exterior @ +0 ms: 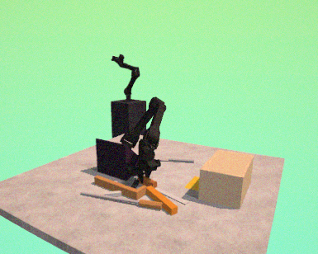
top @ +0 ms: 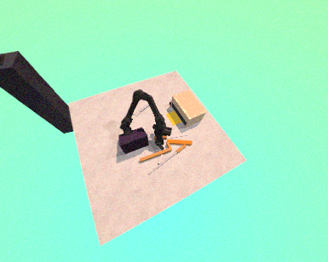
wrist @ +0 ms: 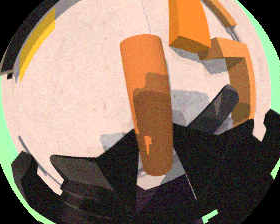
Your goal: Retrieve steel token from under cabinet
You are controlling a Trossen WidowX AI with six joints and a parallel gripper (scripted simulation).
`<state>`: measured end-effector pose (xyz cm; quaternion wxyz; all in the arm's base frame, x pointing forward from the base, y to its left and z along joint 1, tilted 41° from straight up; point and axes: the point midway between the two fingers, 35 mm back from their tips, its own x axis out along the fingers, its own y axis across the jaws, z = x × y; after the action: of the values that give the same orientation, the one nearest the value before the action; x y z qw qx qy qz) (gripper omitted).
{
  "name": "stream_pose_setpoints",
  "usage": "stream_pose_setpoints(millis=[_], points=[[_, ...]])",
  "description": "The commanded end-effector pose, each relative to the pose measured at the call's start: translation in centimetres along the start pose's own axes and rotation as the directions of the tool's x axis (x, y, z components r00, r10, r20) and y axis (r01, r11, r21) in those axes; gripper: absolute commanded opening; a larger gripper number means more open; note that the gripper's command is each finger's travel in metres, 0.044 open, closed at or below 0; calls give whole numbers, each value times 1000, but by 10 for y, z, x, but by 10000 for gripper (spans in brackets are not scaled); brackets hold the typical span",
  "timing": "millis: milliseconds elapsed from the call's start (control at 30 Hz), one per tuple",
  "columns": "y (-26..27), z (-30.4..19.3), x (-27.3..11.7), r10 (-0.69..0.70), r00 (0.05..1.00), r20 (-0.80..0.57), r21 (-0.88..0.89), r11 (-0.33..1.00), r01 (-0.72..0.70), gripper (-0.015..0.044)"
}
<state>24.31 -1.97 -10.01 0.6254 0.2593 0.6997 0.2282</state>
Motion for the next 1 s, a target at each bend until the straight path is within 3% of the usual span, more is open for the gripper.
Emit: stream_pose_setpoints(millis=[0, 967], points=[[-1, 0, -1, -4, 1000, 1, -36, 999, 4, 0], [-1, 0, -1, -4, 1000, 1, -262, 965, 4, 0]])
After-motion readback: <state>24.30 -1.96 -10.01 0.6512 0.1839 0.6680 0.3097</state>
